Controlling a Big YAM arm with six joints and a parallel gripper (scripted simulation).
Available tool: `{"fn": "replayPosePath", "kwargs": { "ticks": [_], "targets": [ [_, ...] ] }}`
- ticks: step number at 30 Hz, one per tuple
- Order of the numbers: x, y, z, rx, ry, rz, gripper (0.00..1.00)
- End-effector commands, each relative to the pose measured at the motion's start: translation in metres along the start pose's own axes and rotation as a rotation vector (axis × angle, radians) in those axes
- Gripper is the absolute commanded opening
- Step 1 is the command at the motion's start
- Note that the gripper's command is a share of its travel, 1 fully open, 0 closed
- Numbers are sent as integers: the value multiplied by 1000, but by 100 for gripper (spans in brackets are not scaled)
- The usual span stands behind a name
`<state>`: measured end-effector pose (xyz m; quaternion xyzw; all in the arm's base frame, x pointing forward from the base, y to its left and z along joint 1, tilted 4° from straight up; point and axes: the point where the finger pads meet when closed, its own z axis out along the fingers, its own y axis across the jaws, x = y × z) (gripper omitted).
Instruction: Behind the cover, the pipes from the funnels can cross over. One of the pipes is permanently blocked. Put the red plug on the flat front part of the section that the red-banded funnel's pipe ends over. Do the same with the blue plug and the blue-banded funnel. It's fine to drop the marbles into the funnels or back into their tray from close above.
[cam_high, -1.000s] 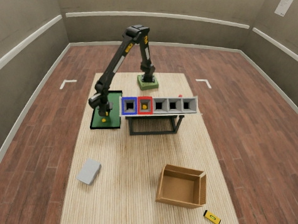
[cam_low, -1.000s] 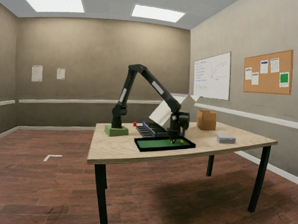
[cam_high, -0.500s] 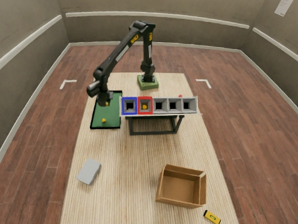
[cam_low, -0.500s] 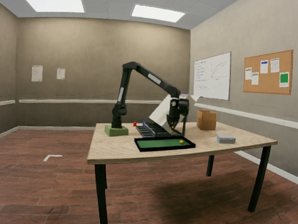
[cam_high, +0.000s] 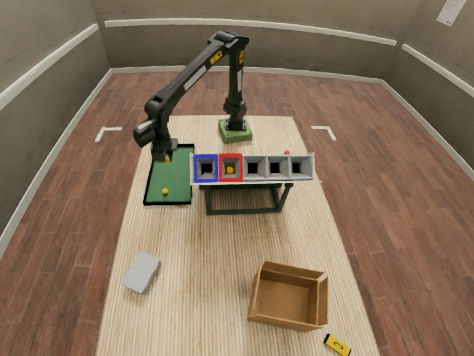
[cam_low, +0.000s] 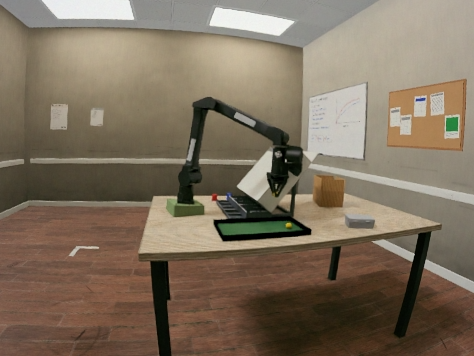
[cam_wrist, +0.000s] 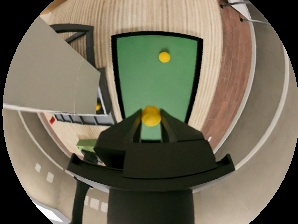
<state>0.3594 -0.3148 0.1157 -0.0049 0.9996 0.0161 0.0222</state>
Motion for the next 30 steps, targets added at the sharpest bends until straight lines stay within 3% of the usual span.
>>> {"fn": "replayPosePath", "kwargs": {
  "ticks": [1, 20, 30],
  "targets": [
    [-7, -15, -14, 15, -17, -1, 0],
    [-7, -15, -16, 31, -36, -3, 0],
    [-7, -15, -16, 16, -20, -3, 0]
  ]
}}
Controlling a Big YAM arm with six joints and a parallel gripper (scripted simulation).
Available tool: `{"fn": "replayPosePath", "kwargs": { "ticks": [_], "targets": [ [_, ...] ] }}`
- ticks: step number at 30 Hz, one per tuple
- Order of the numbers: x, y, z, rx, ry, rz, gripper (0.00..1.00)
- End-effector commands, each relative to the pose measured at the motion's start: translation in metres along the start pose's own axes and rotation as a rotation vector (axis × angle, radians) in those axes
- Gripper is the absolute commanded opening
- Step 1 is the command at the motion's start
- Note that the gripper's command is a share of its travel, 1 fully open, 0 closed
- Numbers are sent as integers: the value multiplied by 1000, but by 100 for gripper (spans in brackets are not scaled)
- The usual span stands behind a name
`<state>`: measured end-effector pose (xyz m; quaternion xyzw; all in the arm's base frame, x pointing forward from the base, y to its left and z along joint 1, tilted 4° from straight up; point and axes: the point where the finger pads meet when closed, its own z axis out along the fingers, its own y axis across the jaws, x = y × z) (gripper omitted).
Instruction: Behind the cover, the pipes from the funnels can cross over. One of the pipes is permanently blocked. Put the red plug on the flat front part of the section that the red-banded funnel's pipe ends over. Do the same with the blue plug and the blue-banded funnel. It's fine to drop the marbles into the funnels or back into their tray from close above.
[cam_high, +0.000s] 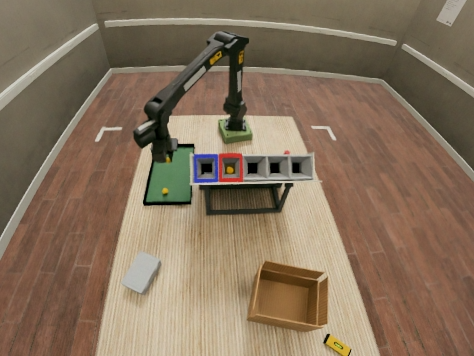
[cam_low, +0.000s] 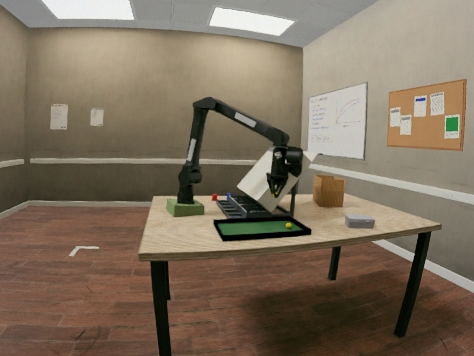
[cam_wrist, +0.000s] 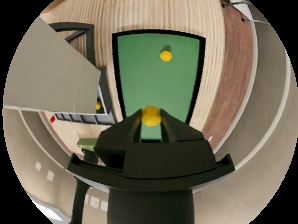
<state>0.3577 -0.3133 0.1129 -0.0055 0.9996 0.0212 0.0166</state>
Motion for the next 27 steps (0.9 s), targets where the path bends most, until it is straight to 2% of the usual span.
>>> {"fn": "replayPosePath", "kwargs": {
  "ticks": [1, 7, 27],
  "targets": [
    [-8, -16, -19, 25, -28, -2, 0],
    [-9, -16, -19, 14, -16, -2, 0],
    [-9, -16, -19, 9, -11, -2, 0]
  ]
}}
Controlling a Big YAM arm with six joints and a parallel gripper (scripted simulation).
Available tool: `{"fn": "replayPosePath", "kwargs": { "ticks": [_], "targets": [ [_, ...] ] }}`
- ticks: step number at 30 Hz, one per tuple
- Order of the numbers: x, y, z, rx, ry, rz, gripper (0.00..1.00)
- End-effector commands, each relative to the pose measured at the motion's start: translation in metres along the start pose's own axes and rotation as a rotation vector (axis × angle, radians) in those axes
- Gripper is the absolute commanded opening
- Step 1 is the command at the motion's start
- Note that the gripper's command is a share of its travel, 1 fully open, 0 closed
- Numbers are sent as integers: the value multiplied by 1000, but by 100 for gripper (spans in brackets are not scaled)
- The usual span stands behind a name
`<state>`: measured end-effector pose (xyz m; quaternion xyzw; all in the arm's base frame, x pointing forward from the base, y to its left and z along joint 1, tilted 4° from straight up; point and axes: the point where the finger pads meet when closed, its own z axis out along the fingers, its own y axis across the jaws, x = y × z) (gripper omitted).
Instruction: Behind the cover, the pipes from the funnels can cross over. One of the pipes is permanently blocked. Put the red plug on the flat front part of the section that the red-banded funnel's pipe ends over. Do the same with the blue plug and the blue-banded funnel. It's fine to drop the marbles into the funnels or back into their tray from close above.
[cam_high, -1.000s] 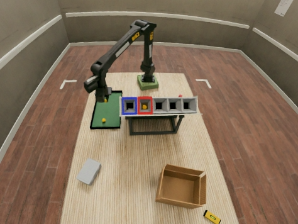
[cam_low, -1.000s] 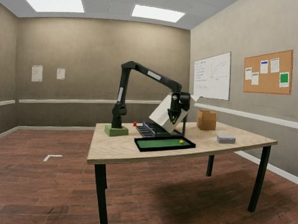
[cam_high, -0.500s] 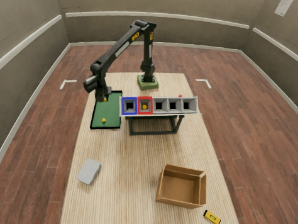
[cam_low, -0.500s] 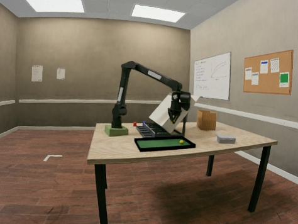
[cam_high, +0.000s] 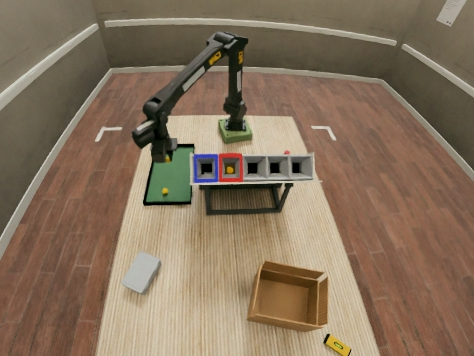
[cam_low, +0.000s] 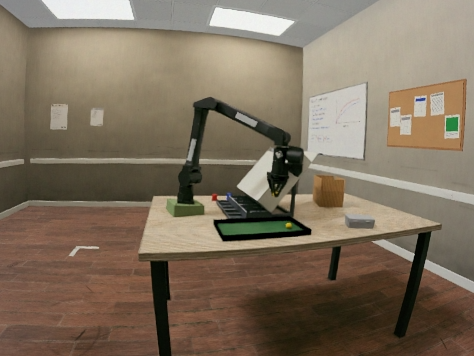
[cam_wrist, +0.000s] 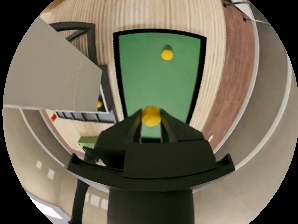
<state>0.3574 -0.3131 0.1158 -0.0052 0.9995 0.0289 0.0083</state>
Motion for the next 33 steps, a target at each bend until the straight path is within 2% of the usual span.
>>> {"fn": "replayPosePath", "kwargs": {
  "ticks": [1, 16, 33],
  "targets": [
    [-9, -17, -17, 27, -30, -3, 0],
    [-11, -24, -22, 56, -65, -4, 0],
    [-15, -29, -26, 18, -20, -2, 0]
  ]
}}
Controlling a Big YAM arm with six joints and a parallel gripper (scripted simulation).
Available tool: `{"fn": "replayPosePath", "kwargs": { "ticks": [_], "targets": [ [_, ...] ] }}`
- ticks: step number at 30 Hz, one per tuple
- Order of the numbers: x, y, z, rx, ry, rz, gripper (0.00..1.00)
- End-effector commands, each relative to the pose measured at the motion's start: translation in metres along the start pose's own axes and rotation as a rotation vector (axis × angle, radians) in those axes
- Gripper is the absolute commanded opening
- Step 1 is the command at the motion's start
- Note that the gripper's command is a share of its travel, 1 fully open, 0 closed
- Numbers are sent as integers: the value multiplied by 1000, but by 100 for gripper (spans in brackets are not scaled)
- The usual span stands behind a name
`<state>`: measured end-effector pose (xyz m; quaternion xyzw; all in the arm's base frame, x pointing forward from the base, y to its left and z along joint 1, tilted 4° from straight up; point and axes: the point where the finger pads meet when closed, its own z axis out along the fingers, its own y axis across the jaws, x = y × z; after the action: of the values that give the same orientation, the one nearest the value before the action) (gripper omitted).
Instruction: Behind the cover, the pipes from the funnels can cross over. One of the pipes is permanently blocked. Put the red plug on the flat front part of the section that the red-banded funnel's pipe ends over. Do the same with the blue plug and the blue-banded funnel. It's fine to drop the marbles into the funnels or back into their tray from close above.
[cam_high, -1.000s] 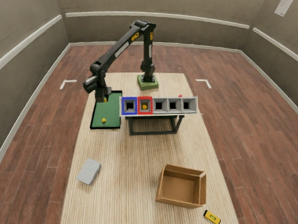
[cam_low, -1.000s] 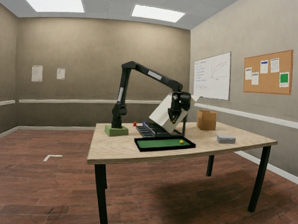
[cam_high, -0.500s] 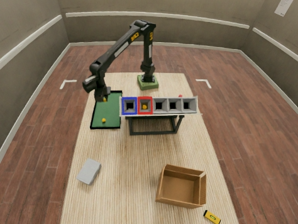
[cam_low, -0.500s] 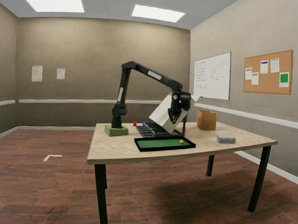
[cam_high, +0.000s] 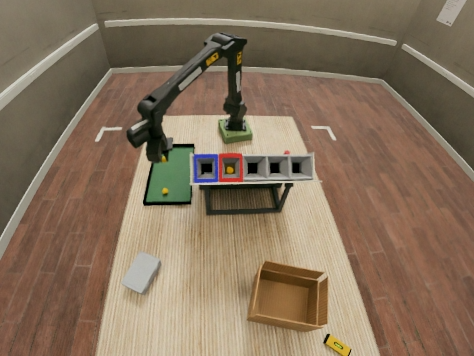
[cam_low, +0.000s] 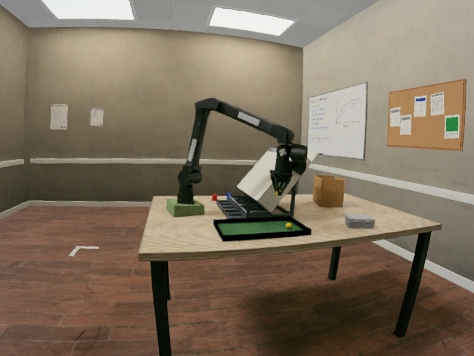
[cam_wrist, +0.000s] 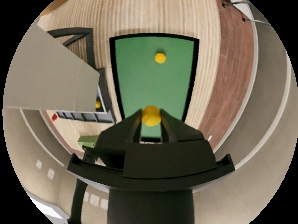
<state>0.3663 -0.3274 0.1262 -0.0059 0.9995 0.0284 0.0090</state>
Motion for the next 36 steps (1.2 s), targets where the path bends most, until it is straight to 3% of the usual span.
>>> {"fn": "replayPosePath", "kwargs": {
  "ticks": [1, 15, 17, 32, 36],
  "targets": [
    [-1, -15, -17, 17, -19, -1, 0],
    [70, 0, -41, 19, -21, -2, 0],
    [70, 0, -41, 19, -21, -2, 0],
    [30, 133, -96, 32, -177, 6, 0],
    [27, 147, -103, 34, -195, 1, 0]
  ]
}}
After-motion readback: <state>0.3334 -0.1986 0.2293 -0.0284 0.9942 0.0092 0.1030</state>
